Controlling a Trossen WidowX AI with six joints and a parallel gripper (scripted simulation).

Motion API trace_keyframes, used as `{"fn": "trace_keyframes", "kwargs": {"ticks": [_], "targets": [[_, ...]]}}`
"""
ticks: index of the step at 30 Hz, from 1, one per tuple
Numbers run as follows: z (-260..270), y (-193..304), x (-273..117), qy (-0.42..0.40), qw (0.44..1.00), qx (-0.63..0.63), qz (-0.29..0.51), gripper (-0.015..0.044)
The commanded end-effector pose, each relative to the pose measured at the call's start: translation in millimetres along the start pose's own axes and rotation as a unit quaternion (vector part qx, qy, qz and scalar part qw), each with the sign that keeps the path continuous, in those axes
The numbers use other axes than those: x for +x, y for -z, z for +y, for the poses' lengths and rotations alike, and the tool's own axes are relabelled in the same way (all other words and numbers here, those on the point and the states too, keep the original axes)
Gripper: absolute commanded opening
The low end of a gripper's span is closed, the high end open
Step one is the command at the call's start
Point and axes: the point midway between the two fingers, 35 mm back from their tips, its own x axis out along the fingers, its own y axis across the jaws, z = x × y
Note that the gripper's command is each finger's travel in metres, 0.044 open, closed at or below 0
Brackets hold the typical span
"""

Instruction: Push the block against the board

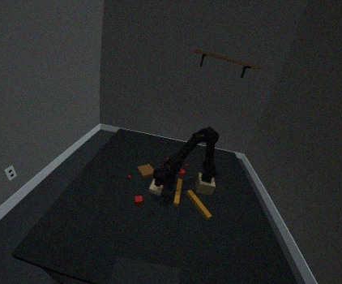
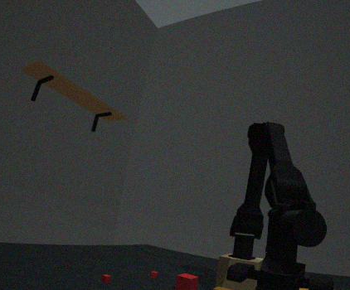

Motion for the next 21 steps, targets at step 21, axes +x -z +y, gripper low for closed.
{"fn": "trace_keyframes", "kwargs": {"ticks": [21], "targets": [[-1, -37, -2, -0.001, 1.000, 0.000, -0.006, 0.0000]]}}
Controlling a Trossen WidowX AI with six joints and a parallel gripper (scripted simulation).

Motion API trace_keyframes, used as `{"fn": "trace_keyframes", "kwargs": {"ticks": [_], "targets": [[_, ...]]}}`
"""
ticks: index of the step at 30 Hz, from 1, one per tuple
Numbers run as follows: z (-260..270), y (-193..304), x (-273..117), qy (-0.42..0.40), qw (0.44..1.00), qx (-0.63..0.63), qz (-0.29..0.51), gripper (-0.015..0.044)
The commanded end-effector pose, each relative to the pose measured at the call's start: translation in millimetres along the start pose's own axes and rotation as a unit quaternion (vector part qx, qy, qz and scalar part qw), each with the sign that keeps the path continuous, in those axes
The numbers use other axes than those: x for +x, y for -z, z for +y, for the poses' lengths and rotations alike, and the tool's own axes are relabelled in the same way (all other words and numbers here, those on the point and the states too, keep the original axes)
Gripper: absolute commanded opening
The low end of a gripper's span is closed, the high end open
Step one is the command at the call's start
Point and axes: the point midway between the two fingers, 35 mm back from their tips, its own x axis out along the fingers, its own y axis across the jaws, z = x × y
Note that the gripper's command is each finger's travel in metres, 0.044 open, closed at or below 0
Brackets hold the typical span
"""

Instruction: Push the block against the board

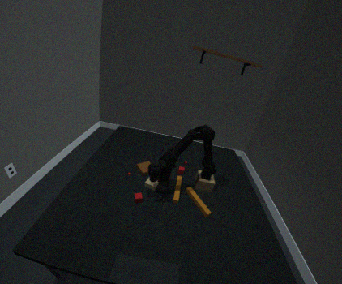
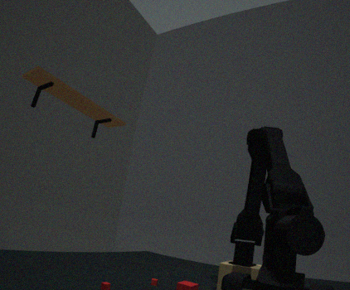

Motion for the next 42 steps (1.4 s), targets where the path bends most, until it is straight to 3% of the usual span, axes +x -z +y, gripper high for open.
{"fn": "trace_keyframes", "kwargs": {"ticks": [1, 42], "targets": [[-1, -10, -1, 0.000, 1.000, 0.000, -0.005, 0.0000], [-11, -56, -3, 0.001, 1.000, 0.000, -0.007, 0.0000]]}}
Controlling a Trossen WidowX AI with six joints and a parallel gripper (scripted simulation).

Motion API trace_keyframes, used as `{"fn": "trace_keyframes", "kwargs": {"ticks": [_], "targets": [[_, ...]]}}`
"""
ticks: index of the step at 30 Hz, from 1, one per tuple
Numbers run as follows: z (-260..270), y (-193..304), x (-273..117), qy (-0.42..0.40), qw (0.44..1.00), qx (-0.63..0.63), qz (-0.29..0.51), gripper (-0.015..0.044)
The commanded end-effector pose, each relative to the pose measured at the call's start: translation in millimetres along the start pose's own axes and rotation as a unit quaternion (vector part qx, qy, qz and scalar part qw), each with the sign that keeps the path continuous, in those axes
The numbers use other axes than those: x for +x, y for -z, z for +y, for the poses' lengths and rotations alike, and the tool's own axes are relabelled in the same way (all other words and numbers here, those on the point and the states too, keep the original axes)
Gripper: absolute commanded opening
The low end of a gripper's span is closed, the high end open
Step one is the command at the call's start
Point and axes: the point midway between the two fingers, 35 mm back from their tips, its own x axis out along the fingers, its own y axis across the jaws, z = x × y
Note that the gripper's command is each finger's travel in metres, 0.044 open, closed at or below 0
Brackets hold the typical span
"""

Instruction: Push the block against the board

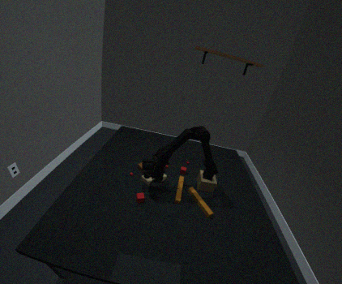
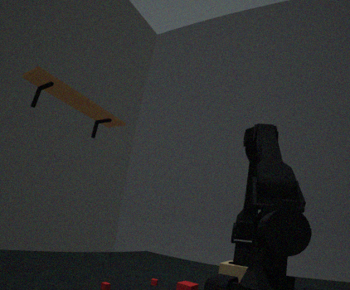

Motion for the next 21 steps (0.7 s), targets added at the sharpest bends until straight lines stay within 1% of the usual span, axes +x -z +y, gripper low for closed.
{"fn": "trace_keyframes", "kwargs": {"ticks": [1, 21], "targets": [[-2, -2, 0, 0.002, 1.000, 0.001, -0.003, 0.0000], [1, 31, 1, 0.002, 1.000, 0.001, -0.002, 0.0000]]}}
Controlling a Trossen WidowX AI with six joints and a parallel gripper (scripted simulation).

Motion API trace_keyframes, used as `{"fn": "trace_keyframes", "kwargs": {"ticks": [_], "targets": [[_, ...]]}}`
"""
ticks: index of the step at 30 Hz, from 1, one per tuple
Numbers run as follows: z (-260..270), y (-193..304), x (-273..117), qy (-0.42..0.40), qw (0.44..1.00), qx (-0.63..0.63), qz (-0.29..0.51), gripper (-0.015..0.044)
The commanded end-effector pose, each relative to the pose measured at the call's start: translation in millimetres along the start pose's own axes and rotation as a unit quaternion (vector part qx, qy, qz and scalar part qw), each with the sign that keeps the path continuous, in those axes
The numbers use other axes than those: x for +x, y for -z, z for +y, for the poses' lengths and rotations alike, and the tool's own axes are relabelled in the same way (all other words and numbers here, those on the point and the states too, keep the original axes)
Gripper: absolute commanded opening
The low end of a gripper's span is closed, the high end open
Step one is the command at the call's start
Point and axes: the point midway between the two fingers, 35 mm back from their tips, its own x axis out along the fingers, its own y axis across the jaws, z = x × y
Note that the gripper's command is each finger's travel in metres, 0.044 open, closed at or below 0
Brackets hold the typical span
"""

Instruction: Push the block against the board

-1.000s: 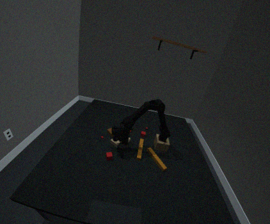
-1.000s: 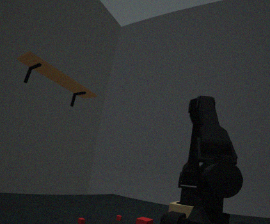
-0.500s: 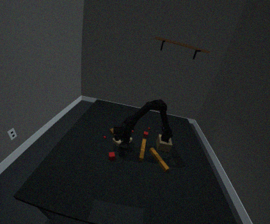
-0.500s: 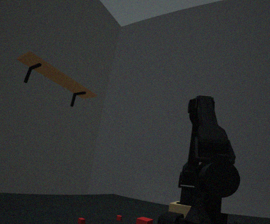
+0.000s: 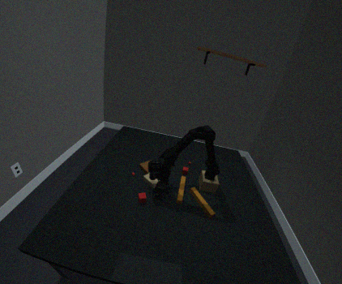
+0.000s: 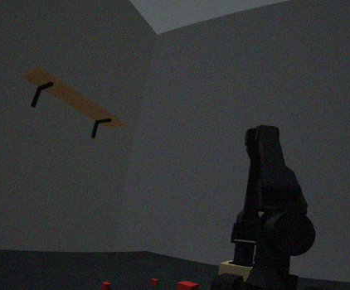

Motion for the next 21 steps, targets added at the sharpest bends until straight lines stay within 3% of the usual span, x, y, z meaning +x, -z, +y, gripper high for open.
{"fn": "trace_keyframes", "kwargs": {"ticks": [1, 11, 16, 21], "targets": [[0, 8, 0, 0.001, 1.000, 0.001, -0.001, 0.0000], [0, 23, 1, 0.001, 1.000, 0.001, 0.000, 0.0000], [1, 18, -51, 0.001, 1.000, 0.001, 0.000, 0.0000], [1, 18, -55, 0.001, 1.000, 0.001, 0.000, 0.0000]]}}
